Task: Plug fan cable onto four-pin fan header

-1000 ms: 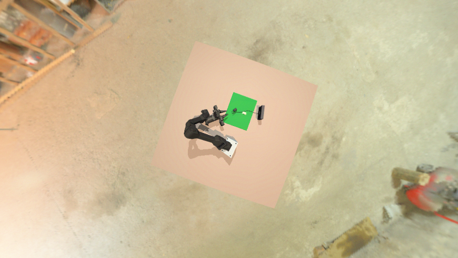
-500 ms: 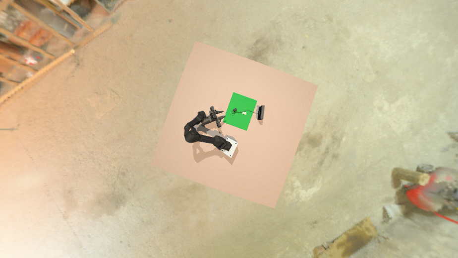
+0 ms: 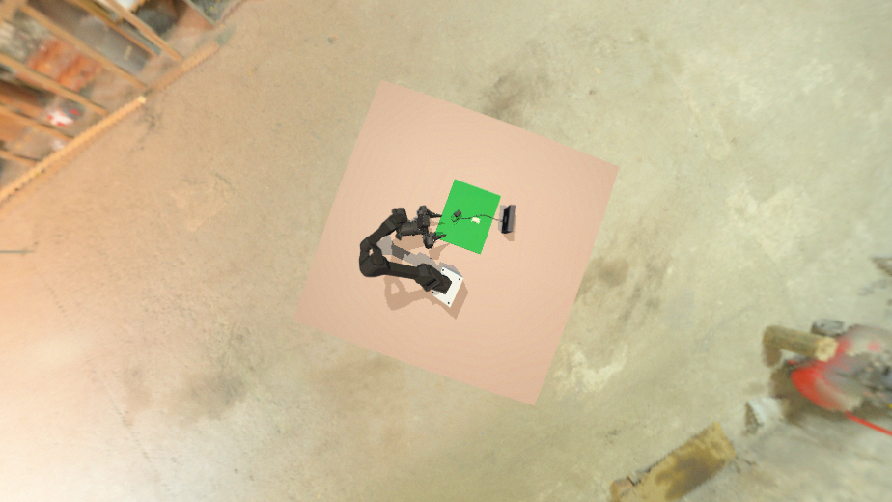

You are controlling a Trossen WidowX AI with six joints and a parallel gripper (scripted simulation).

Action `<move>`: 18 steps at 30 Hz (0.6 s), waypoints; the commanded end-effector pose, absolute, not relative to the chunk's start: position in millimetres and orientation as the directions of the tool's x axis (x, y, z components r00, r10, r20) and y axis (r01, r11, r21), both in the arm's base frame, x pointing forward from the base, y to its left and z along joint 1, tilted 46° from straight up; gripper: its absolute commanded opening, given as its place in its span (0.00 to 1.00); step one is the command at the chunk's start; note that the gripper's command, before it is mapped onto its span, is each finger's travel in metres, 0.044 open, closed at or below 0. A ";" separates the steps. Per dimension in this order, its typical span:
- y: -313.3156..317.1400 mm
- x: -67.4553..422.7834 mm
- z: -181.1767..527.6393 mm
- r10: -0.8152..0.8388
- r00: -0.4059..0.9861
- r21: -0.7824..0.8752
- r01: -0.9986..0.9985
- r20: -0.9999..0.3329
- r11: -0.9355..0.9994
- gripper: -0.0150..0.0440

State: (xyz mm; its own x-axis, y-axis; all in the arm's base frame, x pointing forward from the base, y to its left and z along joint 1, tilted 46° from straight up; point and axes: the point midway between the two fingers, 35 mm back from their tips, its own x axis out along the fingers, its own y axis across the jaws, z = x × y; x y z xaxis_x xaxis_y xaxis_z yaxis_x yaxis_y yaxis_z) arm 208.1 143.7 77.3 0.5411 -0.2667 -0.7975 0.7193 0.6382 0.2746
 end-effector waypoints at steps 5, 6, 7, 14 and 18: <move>137.2 207.3 67.2 -0.246 0.414 0.159 0.731 -0.876 0.664 1.00; 136.3 207.2 66.1 -0.242 0.398 0.146 0.731 -0.885 0.667 1.00; 135.4 207.0 65.2 -0.237 0.381 0.134 0.730 -0.894 0.670 1.00; 130.0 205.6 59.8 -0.190 0.266 0.062 0.717 -0.945 0.695 1.00; 127.7 204.8 57.8 -0.154 0.203 0.034 0.704 -0.967 0.710 1.00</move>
State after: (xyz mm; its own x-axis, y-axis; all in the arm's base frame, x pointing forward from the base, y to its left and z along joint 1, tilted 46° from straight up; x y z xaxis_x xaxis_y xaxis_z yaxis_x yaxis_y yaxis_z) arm 205.8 127.7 60.3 0.2481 -0.1765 -0.9525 0.7136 0.6983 0.0565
